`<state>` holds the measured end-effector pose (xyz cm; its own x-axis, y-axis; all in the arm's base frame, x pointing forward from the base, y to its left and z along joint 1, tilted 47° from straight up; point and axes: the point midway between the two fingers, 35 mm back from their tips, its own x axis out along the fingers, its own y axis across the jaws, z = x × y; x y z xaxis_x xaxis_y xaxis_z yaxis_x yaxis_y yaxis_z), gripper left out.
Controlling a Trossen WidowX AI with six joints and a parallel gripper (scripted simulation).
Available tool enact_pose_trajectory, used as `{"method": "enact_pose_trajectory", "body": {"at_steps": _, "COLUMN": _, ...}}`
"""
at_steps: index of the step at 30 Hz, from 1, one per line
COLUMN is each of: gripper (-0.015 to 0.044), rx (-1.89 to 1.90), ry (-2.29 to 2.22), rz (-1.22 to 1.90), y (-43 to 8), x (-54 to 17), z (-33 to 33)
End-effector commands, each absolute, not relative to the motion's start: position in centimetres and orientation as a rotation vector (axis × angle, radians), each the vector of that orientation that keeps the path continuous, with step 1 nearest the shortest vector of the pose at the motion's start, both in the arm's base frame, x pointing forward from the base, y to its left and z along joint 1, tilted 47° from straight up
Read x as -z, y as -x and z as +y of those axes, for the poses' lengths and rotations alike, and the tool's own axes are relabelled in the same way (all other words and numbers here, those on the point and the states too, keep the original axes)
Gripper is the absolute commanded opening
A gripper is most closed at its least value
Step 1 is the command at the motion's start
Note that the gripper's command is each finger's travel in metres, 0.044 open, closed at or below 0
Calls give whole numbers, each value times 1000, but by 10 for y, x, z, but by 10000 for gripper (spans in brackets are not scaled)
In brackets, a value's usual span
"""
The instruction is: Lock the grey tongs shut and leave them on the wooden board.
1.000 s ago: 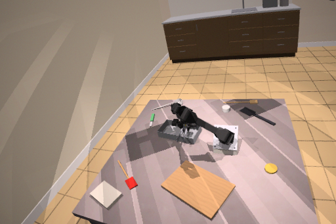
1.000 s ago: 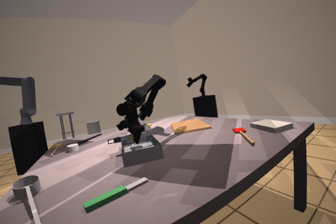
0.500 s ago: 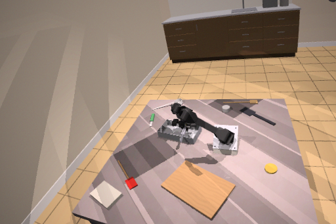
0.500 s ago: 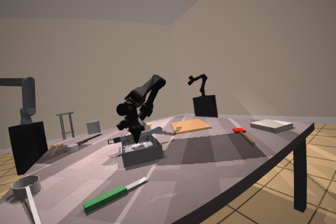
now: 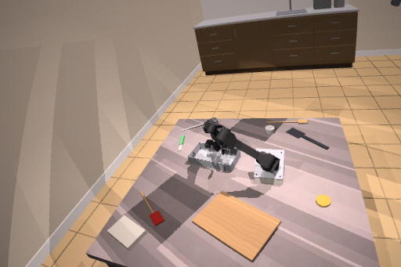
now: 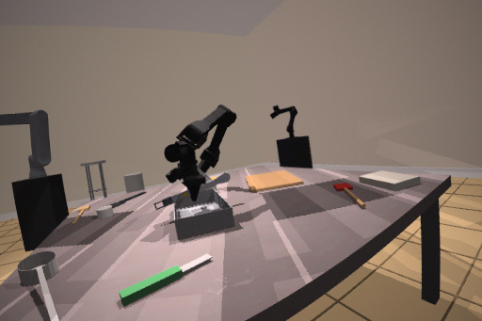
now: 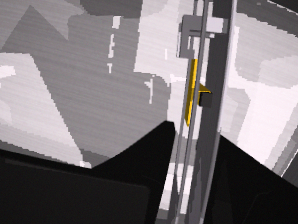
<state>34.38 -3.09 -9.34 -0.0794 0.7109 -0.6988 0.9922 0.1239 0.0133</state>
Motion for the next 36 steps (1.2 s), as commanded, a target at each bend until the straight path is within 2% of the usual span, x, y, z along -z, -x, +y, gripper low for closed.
{"method": "enact_pose_trajectory", "body": {"at_steps": 1, "gripper": -150, "rx": 644, "ry": -1660, "rz": 1828, "y": -353, "x": 60, "z": -68}}
{"method": "enact_pose_trajectory", "body": {"at_steps": 6, "gripper": -150, "rx": 644, "ry": -1665, "rz": 1832, "y": -350, "x": 16, "z": -110}}
{"method": "enact_pose_trajectory", "body": {"at_steps": 18, "gripper": -150, "rx": 644, "ry": -1665, "rz": 1832, "y": -350, "x": 15, "z": -111}}
{"method": "enact_pose_trajectory", "body": {"at_steps": 36, "gripper": -150, "rx": 981, "ry": -1855, "rz": 1794, "y": -360, "x": -56, "z": -46}}
